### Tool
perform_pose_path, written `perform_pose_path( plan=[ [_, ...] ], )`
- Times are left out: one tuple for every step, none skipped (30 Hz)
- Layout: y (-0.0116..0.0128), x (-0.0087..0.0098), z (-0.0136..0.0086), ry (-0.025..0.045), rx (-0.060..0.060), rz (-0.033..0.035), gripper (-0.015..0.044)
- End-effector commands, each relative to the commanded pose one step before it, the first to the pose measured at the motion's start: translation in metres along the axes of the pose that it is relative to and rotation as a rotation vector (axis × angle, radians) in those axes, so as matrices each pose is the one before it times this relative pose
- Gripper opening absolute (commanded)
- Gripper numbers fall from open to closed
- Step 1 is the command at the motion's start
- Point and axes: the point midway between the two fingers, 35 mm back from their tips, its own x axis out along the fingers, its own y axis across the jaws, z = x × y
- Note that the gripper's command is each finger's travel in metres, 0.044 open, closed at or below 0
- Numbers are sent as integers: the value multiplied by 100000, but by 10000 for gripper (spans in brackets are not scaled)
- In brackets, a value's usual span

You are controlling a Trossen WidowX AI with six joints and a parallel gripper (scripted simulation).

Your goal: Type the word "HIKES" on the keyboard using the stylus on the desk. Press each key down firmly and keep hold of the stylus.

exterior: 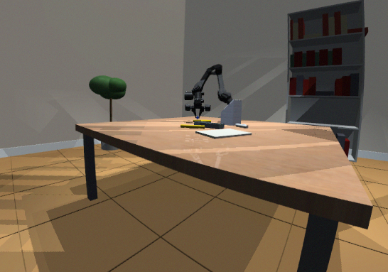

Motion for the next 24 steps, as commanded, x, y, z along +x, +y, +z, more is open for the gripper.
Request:
perform_pose_path(
  plan=[
    [-120,-1266,609,117,365,-735,0],
    [9,-64,32,-3,2,-2,0],
    [0,0,0,0,0,0,0],
    [0,0,0,0,0,0,0],
    [65,381,-92,-383,-57,382,0],
    [5,46,121,-336,1395,670,0],
    [12,76,201,-528,2323,1130,0],
    [21,93,242,-582,2792,1381,0],
    [29,93,241,-523,2788,1401,0],
    [37,94,240,-464,2784,1419,0],
    [45,95,239,-404,2781,1435,0],
    [52,96,237,-343,2777,1448,0],
    [60,97,235,-282,2774,1458,0],
    [68,98,233,-220,2771,1466,0],
    [76,98,231,-158,2768,1471,0],
    [83,99,228,-96,2765,1474,0],
    [91,100,226,-34,2762,1475,0],
    [98,101,222,28,2760,1473,0],
    [105,102,219,90,2757,1468,0],
    [112,103,216,151,2755,1461,0],
    [119,103,212,212,2753,1451,0],
    [126,104,208,273,2751,1438,0],
    [133,105,204,334,2749,1423,0],
    [139,106,199,393,2747,1406,0]
  ],
)
